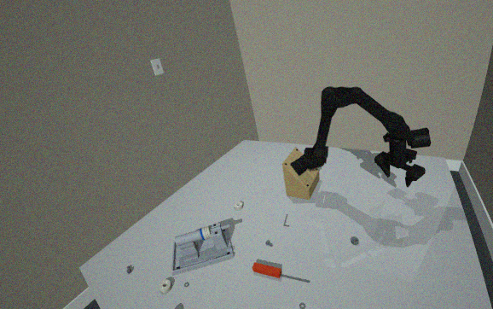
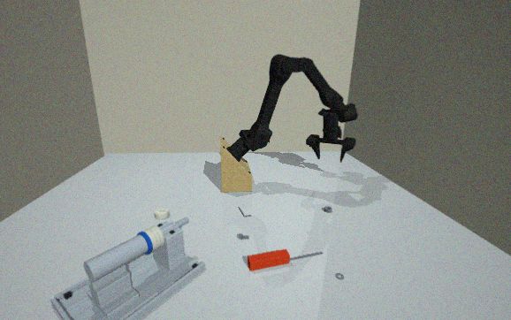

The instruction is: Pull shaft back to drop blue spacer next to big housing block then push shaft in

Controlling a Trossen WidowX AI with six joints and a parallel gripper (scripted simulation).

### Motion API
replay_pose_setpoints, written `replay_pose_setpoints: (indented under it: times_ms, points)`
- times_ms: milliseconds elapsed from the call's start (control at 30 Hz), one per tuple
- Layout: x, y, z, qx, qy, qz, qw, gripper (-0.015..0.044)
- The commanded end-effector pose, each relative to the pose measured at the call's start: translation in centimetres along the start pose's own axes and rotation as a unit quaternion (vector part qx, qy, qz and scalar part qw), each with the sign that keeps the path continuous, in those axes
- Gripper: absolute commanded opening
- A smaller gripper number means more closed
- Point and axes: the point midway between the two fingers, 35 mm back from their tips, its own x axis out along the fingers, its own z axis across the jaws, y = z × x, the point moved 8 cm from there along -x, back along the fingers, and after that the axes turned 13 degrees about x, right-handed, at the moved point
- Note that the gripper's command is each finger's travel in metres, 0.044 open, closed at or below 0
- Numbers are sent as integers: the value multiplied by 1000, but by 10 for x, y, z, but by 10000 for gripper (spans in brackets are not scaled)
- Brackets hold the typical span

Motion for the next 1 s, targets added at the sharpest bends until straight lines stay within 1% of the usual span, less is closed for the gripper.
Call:
replay_pose_setpoints:
  times_ms: [0,233,433,600,700,767,967]
  points:
    - [17,14,-38,70,42,50,995,440]
    - [34,64,-114,204,126,136,961,440]
    - [30,129,-169,320,182,201,908,440]
    - [25,174,-190,392,194,237,867,440]
    - [20,214,-205,457,197,261,827,440]
    - [13,246,-201,483,194,288,804,440]
    - [-2,312,-214,599,186,299,719,440]
